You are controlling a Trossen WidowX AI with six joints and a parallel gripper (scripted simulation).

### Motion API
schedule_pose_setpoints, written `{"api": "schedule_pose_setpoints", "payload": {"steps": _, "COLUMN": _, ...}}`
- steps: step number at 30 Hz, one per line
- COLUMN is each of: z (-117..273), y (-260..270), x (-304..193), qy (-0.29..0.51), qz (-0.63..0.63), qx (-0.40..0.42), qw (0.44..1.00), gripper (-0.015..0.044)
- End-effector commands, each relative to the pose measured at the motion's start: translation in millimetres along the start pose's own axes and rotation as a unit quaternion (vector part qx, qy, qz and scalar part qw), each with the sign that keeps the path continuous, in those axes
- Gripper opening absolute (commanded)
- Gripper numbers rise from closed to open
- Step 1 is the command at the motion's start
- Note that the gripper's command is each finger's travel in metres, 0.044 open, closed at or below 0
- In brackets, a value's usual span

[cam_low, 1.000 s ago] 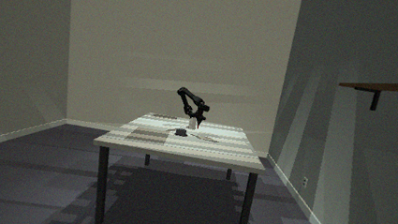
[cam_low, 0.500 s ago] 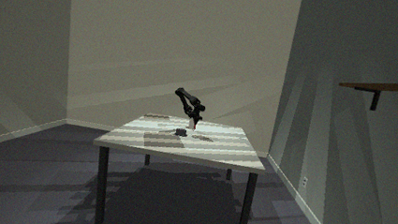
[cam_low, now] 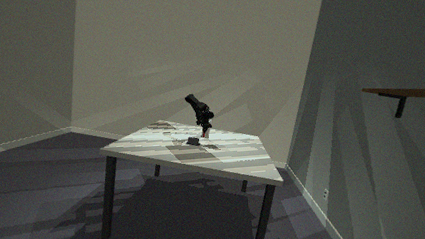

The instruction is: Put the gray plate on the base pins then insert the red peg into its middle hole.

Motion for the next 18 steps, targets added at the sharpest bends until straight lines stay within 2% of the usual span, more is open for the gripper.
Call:
{"api": "schedule_pose_setpoints", "payload": {"steps": 1, "z": 2.1, "y": -3.6, "x": 15.2, "qy": -0.004, "qz": -0.001, "qx": 0.002, "qw": 1.000, "gripper": 0.0000}}
{"api": "schedule_pose_setpoints", "payload": {"steps": 18, "z": 1.9, "y": -22.3, "x": 62.6, "qy": -0.012, "qz": -0.004, "qx": -0.005, "qw": 1.000, "gripper": 0.0000}}
Point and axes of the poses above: the point midway between the two fingers, 35 mm back from their tips, its own z axis back along the fingers, its own y axis across the jaws, x = y × z, the point moved 6 cm from there along z, back along the fingers, and after that the axes turned 13 degrees about z, right-handed, at the moved point
